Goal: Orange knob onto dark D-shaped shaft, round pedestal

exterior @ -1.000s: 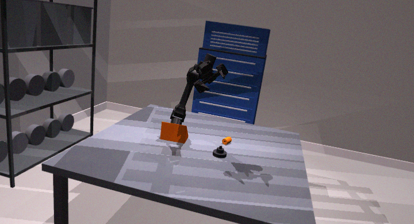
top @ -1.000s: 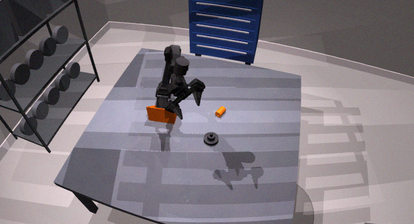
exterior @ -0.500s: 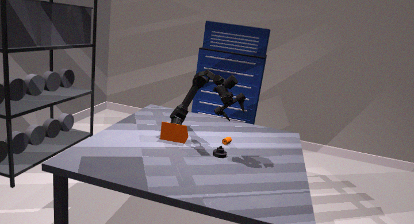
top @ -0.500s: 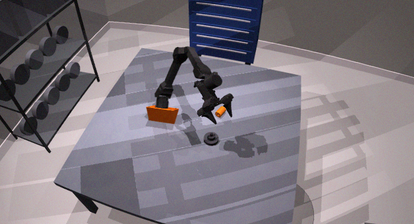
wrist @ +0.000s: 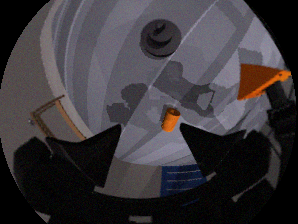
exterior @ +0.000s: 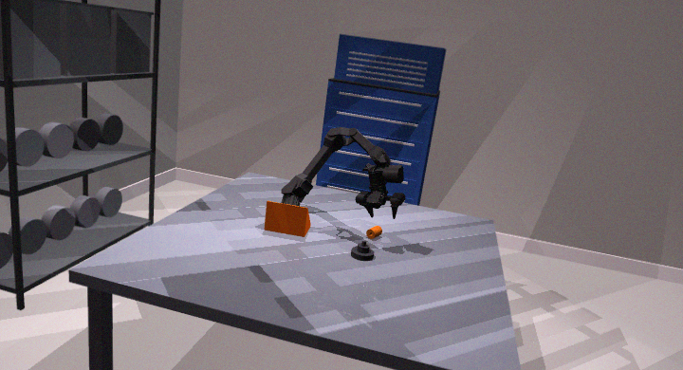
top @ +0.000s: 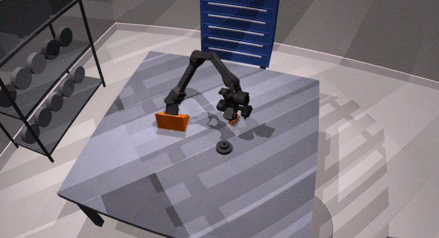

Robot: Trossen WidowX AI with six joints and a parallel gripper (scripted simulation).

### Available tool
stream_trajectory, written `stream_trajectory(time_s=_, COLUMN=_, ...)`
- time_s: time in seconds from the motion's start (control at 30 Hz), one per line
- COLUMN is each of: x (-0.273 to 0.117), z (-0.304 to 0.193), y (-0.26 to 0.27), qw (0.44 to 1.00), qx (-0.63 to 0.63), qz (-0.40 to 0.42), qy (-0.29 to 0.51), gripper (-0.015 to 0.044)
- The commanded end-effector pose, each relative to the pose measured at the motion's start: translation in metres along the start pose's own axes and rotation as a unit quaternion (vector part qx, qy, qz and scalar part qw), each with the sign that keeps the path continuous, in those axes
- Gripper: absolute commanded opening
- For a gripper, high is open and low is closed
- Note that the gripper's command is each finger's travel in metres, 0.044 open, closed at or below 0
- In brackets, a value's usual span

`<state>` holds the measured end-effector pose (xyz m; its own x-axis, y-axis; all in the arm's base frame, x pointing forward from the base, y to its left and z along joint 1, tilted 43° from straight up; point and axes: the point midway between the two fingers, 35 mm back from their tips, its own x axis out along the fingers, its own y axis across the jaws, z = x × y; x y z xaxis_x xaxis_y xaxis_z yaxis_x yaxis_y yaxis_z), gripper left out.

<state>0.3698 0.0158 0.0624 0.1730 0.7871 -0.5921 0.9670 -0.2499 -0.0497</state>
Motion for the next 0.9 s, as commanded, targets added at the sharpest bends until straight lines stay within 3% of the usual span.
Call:
stream_trajectory(time_s=0.0, x=0.03, z=-0.039, y=-0.047, qw=0.992, qx=0.077, qz=-0.089, qy=0.05, gripper=0.044)
stream_trajectory(time_s=0.87, x=0.062, z=-0.033, y=-0.055, qw=0.991, qx=0.08, qz=-0.092, qy=0.051, gripper=0.044)
